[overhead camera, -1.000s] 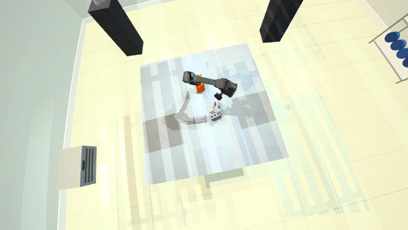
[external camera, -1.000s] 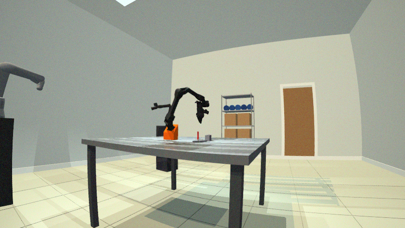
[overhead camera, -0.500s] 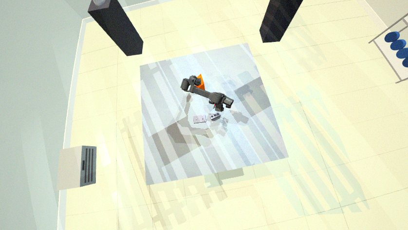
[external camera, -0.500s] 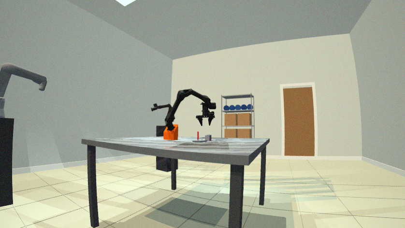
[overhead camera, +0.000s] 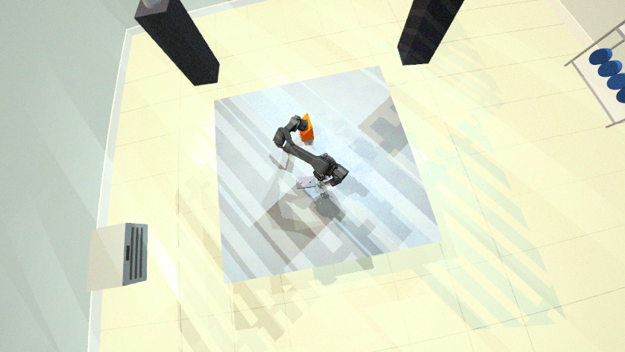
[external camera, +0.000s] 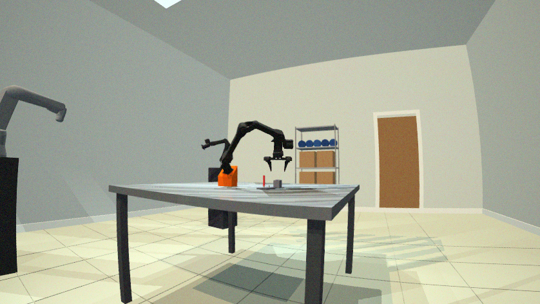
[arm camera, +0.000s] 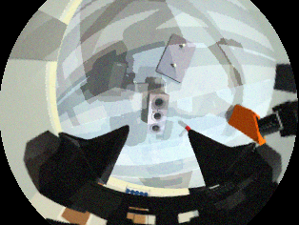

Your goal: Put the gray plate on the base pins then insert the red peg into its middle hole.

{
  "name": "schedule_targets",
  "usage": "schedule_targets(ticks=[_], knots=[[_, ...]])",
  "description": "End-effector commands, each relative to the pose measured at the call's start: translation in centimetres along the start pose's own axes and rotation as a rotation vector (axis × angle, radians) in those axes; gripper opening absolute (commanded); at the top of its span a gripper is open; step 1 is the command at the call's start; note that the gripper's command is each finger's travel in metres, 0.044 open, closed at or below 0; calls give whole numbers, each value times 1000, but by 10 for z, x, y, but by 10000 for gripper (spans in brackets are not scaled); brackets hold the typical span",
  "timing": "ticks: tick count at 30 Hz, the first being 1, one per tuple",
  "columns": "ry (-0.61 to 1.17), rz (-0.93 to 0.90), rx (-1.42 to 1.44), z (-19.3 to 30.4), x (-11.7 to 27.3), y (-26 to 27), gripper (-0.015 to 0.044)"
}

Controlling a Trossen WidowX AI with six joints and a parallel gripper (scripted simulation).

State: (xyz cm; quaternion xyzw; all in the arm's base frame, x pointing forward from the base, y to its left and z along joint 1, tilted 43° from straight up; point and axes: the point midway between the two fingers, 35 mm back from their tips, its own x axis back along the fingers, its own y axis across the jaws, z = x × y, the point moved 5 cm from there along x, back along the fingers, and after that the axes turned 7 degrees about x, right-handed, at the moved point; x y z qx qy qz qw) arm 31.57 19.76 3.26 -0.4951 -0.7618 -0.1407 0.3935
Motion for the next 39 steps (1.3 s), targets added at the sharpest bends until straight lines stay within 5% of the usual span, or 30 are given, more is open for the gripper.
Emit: schedule_targets(ticks=[1,39], knots=[[-7,-10,-31,0,3,1,440],[-10,-10,-31,0,-80,2,440]])
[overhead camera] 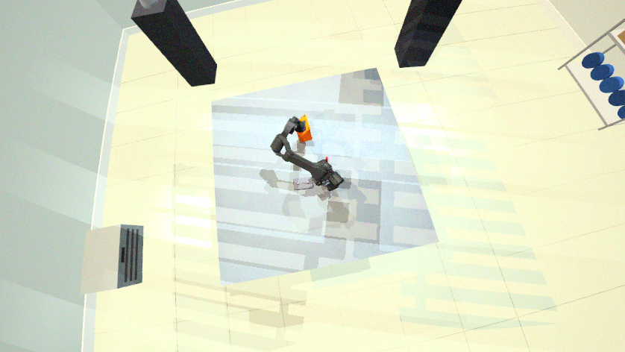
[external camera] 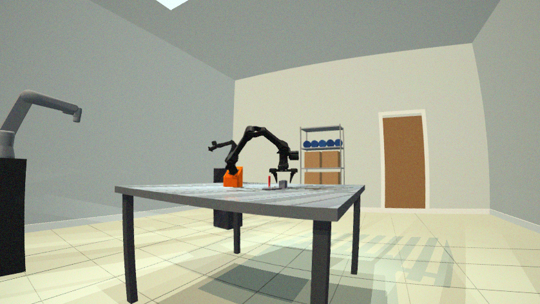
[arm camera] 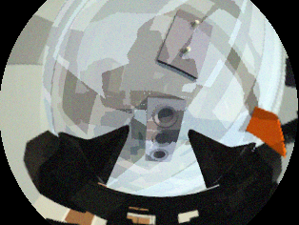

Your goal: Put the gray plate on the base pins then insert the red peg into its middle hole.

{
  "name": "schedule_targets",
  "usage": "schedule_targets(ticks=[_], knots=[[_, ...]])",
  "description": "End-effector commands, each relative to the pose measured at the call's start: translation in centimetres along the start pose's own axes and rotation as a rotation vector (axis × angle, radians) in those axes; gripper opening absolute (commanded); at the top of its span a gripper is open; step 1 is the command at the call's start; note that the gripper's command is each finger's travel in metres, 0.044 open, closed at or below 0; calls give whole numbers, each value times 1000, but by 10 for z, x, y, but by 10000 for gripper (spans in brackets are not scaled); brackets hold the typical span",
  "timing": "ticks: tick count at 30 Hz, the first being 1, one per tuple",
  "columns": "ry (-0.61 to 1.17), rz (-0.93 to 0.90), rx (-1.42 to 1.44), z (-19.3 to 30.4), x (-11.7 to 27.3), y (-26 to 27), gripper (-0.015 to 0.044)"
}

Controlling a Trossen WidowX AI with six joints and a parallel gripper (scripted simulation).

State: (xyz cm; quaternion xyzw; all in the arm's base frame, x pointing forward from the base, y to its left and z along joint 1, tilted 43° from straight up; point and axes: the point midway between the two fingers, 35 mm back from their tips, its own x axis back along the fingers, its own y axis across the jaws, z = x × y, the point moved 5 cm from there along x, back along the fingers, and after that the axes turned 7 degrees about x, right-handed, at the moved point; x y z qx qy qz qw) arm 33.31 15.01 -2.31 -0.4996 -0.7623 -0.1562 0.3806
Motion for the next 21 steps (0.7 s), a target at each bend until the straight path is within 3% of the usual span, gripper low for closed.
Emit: schedule_targets(ticks=[1,14,21], knots=[[-4,-1,9,1,-6,-1,440],[-6,0,8,0,-24,-2,440],[-6,0,8,0,-24,-2,256]])
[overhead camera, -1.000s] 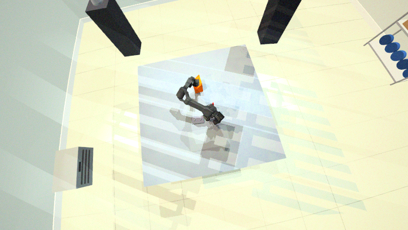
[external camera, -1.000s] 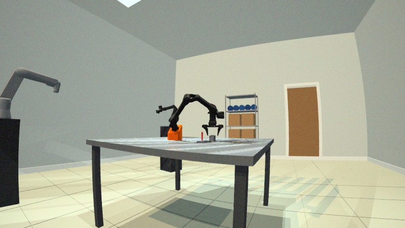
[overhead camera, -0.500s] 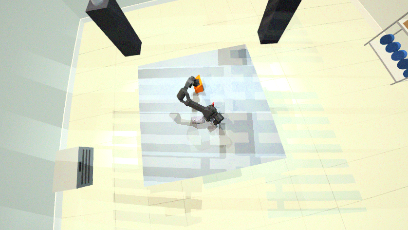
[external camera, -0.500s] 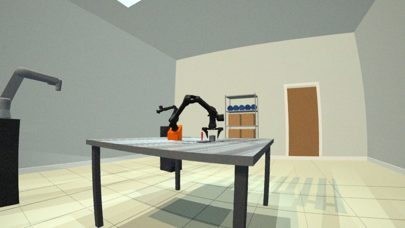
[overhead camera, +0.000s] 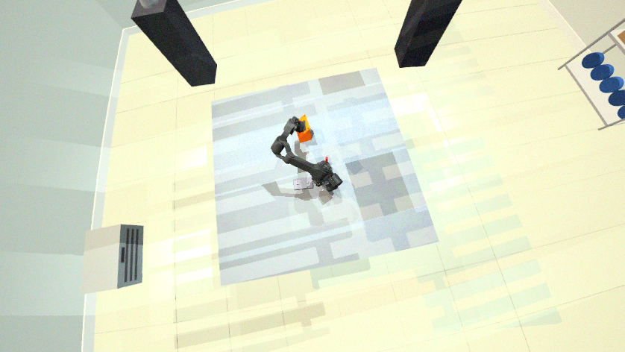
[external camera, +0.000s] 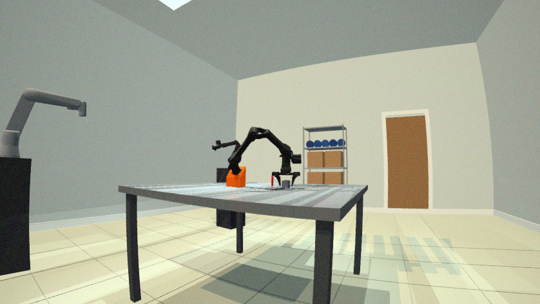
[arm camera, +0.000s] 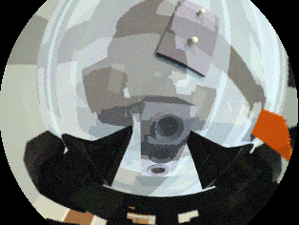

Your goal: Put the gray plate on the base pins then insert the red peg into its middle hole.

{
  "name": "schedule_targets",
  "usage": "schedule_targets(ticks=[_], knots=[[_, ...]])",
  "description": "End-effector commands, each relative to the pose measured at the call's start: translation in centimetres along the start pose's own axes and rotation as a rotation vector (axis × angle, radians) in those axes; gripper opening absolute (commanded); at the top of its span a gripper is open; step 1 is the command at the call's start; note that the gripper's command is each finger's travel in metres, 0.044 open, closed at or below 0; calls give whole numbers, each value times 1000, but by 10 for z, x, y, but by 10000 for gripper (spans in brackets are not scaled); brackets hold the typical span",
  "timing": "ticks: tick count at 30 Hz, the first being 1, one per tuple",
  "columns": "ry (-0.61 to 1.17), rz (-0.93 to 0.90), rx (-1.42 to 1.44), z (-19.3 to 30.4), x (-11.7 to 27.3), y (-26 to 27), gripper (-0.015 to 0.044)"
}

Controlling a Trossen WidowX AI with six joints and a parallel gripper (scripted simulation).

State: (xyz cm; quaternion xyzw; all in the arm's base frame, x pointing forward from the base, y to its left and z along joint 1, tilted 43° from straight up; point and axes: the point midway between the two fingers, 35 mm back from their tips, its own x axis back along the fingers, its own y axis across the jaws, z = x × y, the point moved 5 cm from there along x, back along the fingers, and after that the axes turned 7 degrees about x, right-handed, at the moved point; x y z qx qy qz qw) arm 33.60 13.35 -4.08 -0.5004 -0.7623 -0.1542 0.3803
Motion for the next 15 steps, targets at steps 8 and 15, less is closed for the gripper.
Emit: schedule_targets(ticks=[8,15], knots=[[-4,-3,6,0,0,0,85],[-4,-3,6,0,0,0,39]])
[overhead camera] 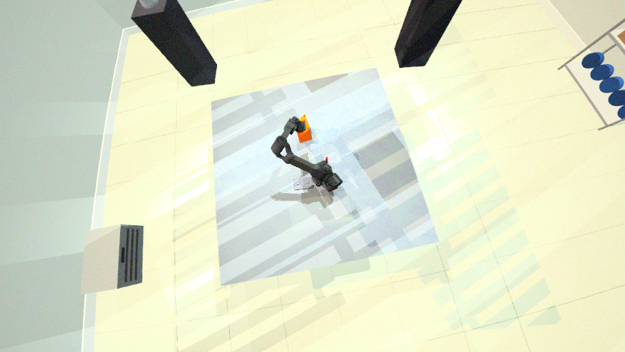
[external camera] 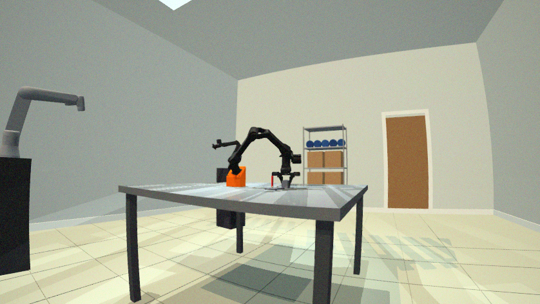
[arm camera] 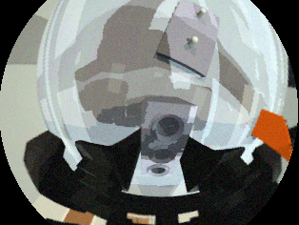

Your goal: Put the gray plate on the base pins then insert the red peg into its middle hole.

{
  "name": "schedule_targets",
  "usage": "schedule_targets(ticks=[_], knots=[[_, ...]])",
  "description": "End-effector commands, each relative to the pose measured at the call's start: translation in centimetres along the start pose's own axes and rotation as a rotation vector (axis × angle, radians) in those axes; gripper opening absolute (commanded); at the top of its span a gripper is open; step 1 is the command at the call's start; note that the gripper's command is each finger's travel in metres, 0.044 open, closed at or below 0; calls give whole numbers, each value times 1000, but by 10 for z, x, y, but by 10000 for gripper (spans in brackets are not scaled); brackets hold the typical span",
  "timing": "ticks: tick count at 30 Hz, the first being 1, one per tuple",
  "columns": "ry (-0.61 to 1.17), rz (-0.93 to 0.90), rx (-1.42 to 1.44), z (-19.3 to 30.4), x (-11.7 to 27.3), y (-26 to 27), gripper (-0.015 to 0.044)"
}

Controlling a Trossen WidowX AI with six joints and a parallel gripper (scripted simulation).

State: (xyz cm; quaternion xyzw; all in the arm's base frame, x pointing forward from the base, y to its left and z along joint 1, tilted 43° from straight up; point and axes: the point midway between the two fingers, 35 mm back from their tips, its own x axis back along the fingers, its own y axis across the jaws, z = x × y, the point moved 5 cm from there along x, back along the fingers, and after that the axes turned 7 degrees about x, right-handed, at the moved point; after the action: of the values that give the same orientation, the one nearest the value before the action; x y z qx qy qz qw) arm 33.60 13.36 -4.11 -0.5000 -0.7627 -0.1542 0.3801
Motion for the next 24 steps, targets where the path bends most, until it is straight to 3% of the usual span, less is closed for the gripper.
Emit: schedule_targets(ticks=[1,6,24], knots=[[-3,-2,6,0,0,0,32],[-3,-2,6,0,0,0,0],[5,-5,7,5,47,6,0]])
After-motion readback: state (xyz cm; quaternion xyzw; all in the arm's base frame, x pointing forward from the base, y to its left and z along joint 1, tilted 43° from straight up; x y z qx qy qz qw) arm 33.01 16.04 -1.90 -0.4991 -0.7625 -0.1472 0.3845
